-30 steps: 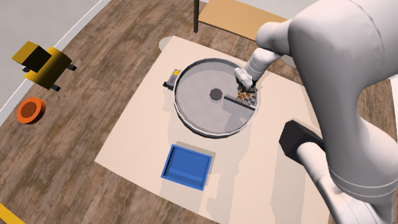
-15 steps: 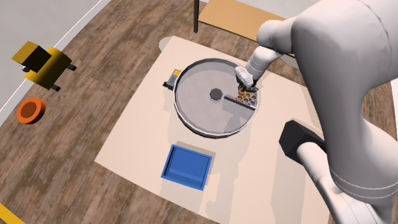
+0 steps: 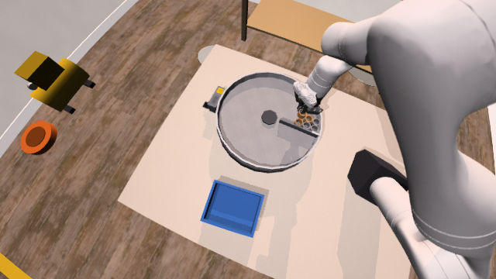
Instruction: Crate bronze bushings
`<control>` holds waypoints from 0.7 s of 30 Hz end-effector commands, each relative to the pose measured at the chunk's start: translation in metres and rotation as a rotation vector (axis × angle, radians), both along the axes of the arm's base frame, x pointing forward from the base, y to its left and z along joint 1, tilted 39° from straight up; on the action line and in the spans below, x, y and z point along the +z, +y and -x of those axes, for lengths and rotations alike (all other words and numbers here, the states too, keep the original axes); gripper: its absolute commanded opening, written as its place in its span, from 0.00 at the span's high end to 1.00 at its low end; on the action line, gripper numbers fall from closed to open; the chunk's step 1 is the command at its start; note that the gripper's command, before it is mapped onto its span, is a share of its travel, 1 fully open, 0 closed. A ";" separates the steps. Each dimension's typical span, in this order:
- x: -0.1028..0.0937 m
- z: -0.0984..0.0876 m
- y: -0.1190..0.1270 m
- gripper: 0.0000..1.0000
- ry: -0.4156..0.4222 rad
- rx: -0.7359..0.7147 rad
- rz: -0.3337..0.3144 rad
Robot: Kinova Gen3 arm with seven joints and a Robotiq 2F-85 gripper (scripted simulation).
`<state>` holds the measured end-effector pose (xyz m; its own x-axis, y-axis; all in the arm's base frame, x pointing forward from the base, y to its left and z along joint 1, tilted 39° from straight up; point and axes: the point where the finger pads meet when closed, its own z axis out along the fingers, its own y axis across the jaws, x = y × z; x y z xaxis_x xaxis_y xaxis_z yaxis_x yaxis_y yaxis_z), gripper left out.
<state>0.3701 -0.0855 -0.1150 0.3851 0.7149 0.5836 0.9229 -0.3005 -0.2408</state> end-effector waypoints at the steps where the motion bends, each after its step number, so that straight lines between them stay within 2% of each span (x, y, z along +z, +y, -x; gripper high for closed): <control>1: 0.001 -0.001 -0.001 1.00 -0.001 -0.001 0.001; 21: 0.009 0.000 -0.008 1.00 -0.001 -0.001 0.001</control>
<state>0.3695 -0.0904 -0.1083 0.3854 0.7143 0.5841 0.9227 -0.2995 -0.2426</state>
